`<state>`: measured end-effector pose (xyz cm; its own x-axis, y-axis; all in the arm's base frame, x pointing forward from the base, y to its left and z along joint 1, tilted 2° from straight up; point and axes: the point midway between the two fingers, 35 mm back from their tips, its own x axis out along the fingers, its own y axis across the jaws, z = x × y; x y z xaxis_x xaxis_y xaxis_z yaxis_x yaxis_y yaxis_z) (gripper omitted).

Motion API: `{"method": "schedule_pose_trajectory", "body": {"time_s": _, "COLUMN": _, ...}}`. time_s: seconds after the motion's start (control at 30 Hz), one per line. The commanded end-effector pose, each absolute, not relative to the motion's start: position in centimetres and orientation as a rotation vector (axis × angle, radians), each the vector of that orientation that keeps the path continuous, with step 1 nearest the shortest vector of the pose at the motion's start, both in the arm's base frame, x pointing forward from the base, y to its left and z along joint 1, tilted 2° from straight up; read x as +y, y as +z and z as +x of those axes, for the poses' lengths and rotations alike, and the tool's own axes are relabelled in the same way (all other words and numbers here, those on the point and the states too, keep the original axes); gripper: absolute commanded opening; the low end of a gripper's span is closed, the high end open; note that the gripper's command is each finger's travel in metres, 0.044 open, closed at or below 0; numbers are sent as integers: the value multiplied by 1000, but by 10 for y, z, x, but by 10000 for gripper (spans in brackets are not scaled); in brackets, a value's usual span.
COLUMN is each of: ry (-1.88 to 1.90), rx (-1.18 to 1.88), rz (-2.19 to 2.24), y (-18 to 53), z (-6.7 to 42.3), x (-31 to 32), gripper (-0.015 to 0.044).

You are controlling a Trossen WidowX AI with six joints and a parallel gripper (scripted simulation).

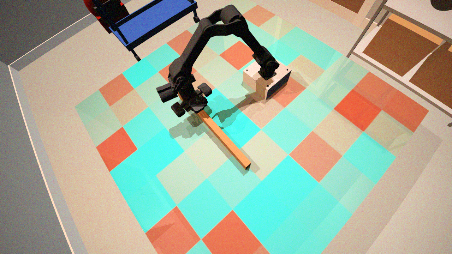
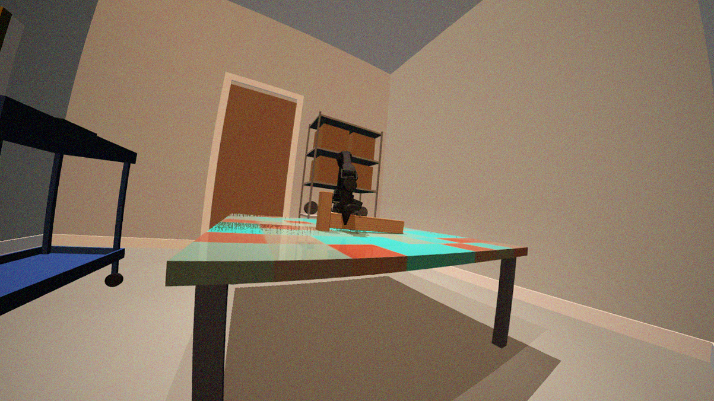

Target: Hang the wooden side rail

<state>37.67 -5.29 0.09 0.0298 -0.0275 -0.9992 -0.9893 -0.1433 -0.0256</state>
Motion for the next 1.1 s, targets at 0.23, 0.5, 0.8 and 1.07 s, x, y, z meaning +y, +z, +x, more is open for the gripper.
{"method": "schedule_pose_trajectory", "body": {"time_s": 0.23, "ry": 1266, "rx": 1142, "rz": -1356, "y": 1, "z": 378, "x": -54, "gripper": 0}}
{"method": "schedule_pose_trajectory", "body": {"time_s": 0.5, "ry": 1266, "rx": 1142, "rz": -1356, "y": 0, "z": 378, "x": -54, "gripper": 0}}
{"method": "schedule_pose_trajectory", "body": {"time_s": 0.8, "ry": 1266, "rx": 1142, "rz": -1356, "y": -2, "z": 378, "x": -54, "gripper": 0}}
{"method": "schedule_pose_trajectory", "body": {"time_s": 1.07, "ry": 1266, "rx": 1142, "rz": -1356, "y": -3, "z": 378, "x": -54, "gripper": 0}}
